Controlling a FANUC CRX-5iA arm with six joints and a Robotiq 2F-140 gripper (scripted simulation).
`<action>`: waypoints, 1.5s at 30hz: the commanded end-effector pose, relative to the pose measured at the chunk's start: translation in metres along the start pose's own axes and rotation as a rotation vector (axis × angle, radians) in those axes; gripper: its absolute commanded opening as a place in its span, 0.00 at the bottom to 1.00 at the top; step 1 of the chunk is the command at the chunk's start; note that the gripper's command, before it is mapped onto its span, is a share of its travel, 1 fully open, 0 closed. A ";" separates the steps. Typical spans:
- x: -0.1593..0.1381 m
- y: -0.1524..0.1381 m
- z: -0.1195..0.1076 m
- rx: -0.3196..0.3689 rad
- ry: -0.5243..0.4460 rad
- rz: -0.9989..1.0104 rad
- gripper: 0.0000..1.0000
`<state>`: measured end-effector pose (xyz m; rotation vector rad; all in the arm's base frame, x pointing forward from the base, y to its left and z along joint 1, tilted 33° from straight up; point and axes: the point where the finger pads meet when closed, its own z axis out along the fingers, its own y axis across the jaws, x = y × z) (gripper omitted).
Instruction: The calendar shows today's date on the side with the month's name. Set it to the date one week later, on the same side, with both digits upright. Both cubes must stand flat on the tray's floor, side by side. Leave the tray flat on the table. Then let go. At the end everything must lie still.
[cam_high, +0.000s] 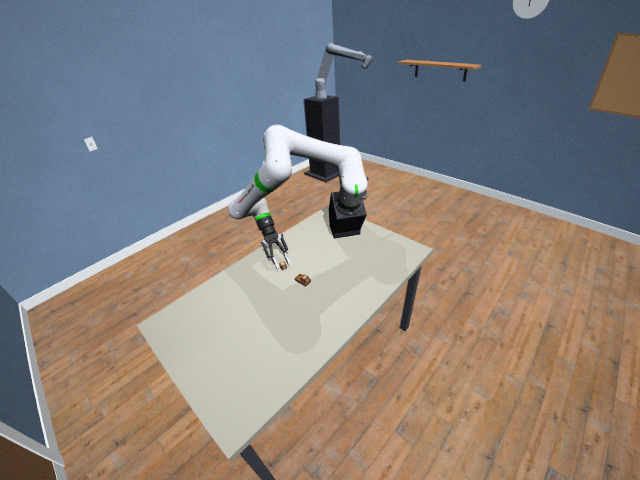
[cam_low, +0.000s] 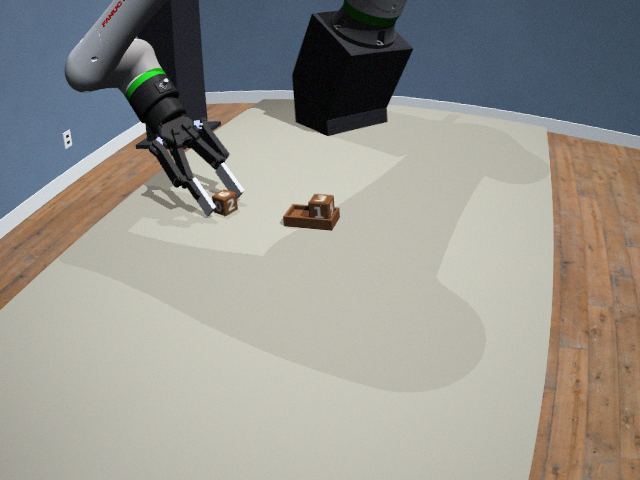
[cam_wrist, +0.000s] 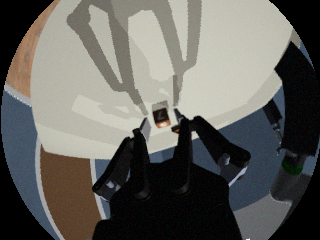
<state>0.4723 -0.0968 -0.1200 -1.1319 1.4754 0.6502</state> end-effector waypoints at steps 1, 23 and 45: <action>0.000 0.000 -0.001 0.000 0.000 0.000 0.41; -0.038 0.000 -0.038 0.000 0.000 0.000 0.41; -0.051 0.000 -0.046 -0.005 0.154 0.004 0.41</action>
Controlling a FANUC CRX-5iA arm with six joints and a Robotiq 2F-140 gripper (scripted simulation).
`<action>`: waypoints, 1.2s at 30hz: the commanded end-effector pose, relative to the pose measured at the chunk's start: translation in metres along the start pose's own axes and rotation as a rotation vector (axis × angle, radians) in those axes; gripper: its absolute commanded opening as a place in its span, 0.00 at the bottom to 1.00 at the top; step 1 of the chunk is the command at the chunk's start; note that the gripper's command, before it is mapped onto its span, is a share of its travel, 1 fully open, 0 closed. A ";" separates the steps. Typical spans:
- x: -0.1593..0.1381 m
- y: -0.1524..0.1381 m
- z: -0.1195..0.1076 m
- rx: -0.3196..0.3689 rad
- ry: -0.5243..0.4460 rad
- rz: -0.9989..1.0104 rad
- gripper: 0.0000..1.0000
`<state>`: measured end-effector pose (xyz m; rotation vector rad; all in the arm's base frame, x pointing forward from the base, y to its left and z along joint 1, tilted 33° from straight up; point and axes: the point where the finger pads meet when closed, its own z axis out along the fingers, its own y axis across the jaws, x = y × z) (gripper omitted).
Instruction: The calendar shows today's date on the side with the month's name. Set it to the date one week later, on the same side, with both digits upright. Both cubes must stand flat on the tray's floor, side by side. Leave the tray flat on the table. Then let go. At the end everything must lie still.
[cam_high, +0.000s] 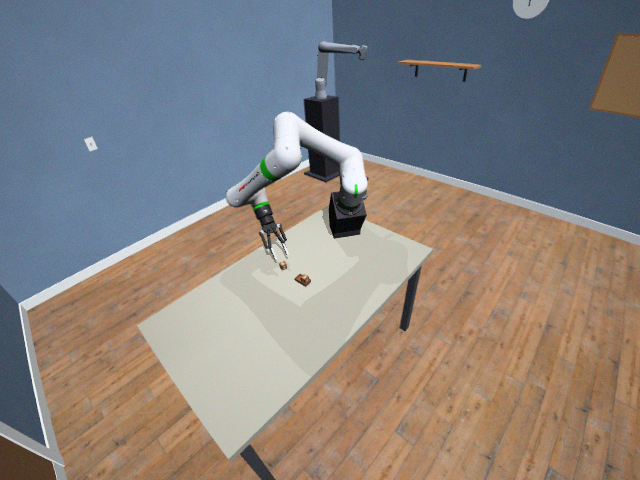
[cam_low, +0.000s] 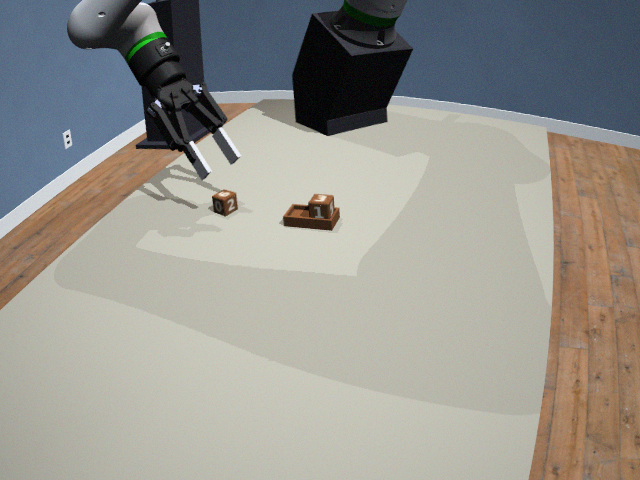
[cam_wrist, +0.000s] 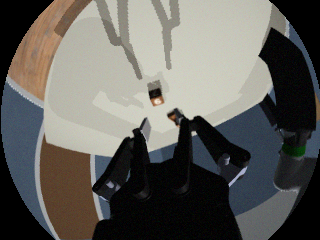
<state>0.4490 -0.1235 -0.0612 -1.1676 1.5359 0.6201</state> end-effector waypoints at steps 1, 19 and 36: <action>-0.001 0.000 0.000 0.000 0.116 0.002 0.41; -0.008 0.001 0.001 -0.001 0.408 0.004 0.41; -0.013 0.003 0.003 -0.005 0.672 0.008 0.41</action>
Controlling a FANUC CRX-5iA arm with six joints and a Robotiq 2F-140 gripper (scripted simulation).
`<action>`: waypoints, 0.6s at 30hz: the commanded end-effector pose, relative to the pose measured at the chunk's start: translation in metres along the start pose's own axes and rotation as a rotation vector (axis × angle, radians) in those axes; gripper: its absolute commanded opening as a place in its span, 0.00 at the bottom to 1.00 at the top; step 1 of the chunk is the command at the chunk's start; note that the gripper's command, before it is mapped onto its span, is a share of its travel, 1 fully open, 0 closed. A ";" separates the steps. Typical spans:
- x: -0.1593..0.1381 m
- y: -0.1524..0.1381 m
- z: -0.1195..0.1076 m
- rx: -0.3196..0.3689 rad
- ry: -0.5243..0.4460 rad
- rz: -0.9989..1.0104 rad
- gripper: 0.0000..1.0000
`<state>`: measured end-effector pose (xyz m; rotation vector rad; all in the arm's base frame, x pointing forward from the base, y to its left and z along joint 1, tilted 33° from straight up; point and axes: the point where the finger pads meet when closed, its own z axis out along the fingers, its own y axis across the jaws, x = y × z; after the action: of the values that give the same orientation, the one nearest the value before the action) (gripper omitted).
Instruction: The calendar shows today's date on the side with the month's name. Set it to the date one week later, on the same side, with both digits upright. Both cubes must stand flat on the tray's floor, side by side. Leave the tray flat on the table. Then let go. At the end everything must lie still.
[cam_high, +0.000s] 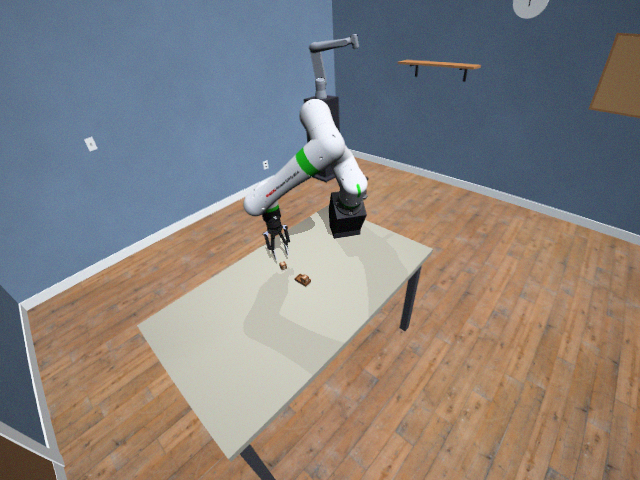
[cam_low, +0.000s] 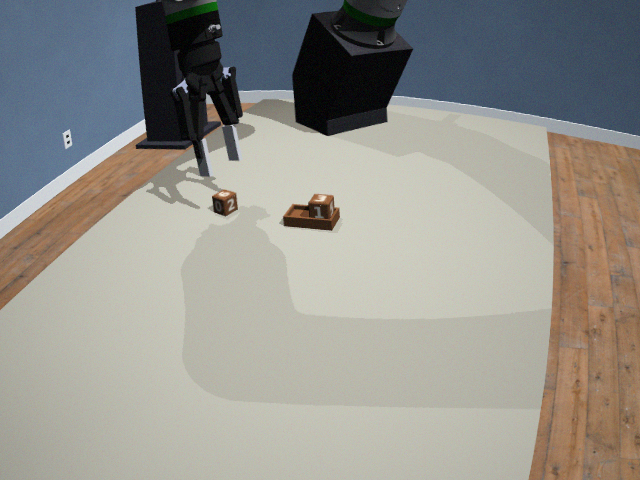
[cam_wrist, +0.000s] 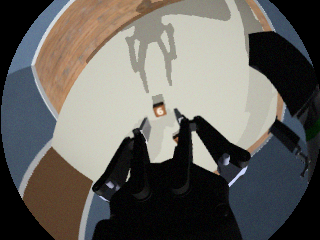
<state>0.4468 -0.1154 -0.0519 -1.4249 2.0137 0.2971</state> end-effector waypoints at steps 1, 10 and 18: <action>-0.002 -0.002 -0.001 0.005 0.117 0.002 0.41; -0.006 -0.003 -0.002 0.012 0.139 0.000 1.00; -0.006 -0.003 -0.002 0.012 0.139 0.000 1.00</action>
<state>0.4501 -0.1127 -0.0462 -1.4743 2.1219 0.1908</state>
